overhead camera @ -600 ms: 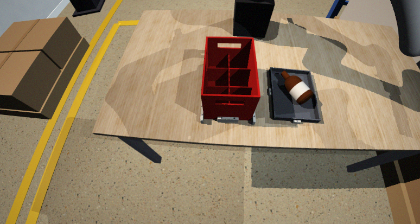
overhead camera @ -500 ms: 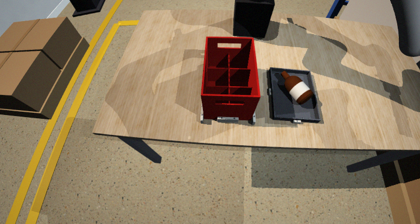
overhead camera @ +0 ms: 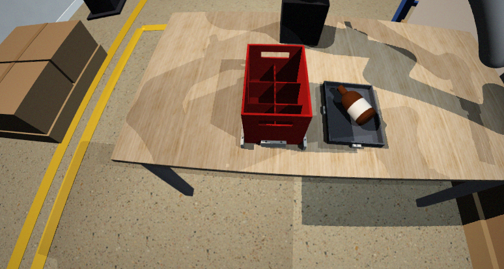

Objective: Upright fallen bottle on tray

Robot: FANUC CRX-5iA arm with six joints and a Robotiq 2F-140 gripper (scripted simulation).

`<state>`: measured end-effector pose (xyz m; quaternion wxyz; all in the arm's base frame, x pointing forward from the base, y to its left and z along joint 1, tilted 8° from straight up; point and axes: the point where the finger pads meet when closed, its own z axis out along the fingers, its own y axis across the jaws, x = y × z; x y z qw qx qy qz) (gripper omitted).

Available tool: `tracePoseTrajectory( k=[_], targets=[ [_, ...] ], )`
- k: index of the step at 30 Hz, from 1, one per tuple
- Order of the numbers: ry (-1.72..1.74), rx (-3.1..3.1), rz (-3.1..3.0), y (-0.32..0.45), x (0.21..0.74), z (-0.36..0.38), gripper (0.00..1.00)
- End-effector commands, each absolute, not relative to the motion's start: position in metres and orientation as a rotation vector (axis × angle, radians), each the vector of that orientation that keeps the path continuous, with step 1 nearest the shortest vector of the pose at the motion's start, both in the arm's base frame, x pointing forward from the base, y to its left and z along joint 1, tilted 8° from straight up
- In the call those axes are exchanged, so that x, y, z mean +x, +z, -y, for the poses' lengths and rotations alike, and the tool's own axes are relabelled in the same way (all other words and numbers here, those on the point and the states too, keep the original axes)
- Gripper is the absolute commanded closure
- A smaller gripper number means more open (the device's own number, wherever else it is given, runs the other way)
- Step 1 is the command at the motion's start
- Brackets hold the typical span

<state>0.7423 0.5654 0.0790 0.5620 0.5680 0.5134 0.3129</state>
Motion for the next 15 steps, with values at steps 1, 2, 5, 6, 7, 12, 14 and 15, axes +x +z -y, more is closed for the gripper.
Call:
tracePoseTrajectory(
  k=[1,2,5,6,7,12,14,15],
  targets=[
    [0.736,1.340,-1.209,0.080,0.743,-0.565,0.00],
    [0.734,1.346,-1.209,0.080,0.743,-0.562,0.00],
    [0.710,1.393,-1.206,0.085,0.746,-0.544,0.00],
    [0.696,1.422,-1.204,0.088,0.747,-0.532,0.00],
    [0.678,1.457,-1.202,0.091,0.748,-0.518,0.00],
    [0.608,1.607,-1.187,0.102,0.745,-0.459,0.00],
    [0.580,1.670,-1.179,0.106,0.740,-0.434,0.00],
    [0.580,1.670,-1.179,0.106,0.740,-0.434,0.00]
  ],
)
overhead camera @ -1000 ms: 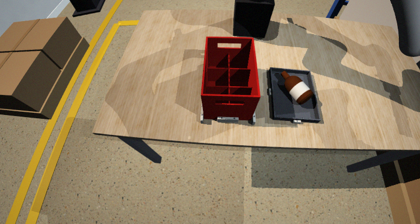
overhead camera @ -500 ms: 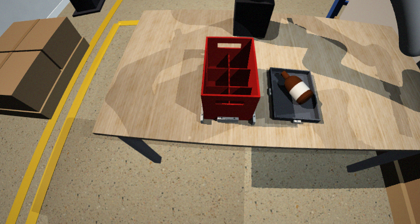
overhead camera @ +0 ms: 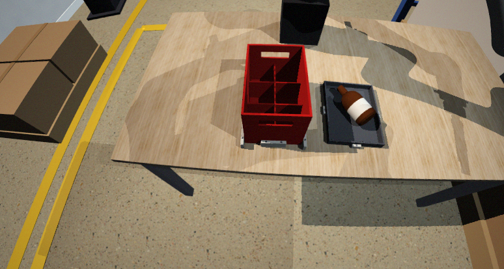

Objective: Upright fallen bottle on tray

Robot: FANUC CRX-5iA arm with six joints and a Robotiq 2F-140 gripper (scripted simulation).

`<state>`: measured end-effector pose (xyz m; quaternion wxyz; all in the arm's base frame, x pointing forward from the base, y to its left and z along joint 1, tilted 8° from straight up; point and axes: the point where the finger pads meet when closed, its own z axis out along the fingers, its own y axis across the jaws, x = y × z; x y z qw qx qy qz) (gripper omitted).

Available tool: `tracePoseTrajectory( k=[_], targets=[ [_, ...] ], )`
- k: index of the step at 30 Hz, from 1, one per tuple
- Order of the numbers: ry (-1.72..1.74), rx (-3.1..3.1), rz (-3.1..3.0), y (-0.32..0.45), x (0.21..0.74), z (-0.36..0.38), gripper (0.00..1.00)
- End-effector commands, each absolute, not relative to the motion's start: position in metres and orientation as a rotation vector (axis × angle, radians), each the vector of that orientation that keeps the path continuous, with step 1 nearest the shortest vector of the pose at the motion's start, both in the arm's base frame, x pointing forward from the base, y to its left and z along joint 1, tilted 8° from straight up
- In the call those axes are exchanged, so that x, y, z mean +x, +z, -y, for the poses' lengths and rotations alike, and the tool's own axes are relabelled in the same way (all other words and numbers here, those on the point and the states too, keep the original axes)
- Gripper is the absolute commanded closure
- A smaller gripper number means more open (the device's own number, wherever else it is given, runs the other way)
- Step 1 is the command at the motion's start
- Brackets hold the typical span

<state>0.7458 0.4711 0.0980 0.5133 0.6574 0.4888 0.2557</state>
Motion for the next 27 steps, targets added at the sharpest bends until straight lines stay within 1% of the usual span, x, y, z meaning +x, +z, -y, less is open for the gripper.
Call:
tracePoseTrajectory(
  k=[1,2,3,10,15,16,18,20,22,27],
  targets=[
    [0.580,1.670,-1.179,0.106,0.740,-0.434,0.00],
    [0.550,1.739,-1.169,0.109,0.734,-0.407,0.00],
    [0.537,1.770,-1.164,0.110,0.730,-0.395,0.00],
    [0.465,1.950,-1.127,0.114,0.702,-0.329,0.00],
    [0.425,2.059,-1.100,0.113,0.679,-0.291,0.00],
    [0.408,2.107,-1.086,0.113,0.667,-0.275,0.00],
    [0.408,2.107,-1.086,0.113,0.667,-0.275,0.00],
    [0.375,2.203,-1.056,0.110,0.643,-0.245,0.00],
    [0.366,2.232,-1.047,0.109,0.635,-0.236,0.00],
    [0.323,2.376,-0.993,0.102,0.593,-0.196,0.00]
  ],
)
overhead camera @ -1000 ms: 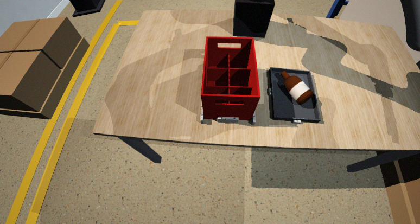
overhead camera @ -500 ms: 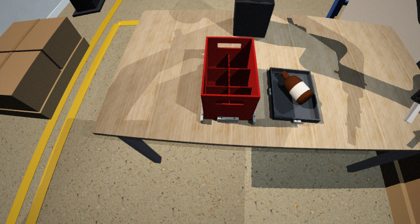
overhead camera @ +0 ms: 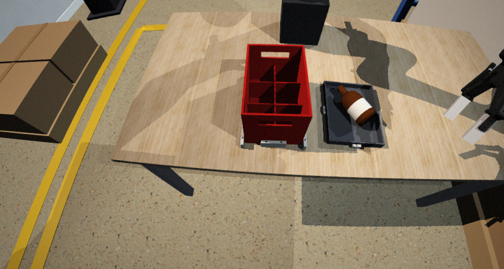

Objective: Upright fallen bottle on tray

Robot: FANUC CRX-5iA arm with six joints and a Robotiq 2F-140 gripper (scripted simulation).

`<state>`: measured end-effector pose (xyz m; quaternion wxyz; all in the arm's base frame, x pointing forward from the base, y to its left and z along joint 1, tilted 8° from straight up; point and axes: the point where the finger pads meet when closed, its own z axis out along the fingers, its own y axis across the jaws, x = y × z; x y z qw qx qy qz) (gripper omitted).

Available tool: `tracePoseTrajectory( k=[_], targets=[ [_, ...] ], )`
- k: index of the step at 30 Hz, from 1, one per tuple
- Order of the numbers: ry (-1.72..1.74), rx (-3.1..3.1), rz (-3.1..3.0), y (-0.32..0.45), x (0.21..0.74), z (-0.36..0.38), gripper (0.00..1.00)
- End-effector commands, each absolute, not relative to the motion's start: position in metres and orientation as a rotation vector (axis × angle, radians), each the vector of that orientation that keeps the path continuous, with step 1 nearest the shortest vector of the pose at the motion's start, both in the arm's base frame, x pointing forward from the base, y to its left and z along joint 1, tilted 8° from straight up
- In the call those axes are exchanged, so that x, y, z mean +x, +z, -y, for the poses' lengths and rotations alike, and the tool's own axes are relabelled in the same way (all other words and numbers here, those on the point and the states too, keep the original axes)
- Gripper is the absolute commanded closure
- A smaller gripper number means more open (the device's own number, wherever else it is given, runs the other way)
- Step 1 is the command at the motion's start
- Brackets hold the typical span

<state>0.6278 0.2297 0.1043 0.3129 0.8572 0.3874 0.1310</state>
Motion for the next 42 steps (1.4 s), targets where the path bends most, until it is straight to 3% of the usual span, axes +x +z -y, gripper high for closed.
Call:
tracePoseTrajectory(
  k=[1,8,23,35,36,42],
  targets=[
    [0.316,2.402,-0.983,0.100,0.585,-0.189,0.00],
    [0.281,2.533,-0.925,0.091,0.542,-0.158,0.00],
    [0.202,2.945,-0.680,0.048,0.394,-0.092,0.00],
    [0.193,3.025,-0.619,0.037,0.365,-0.086,0.00],
    [0.193,3.025,-0.619,0.037,0.365,-0.086,1.00],
    [0.193,3.025,-0.619,0.037,0.365,-0.086,1.00]
  ],
)
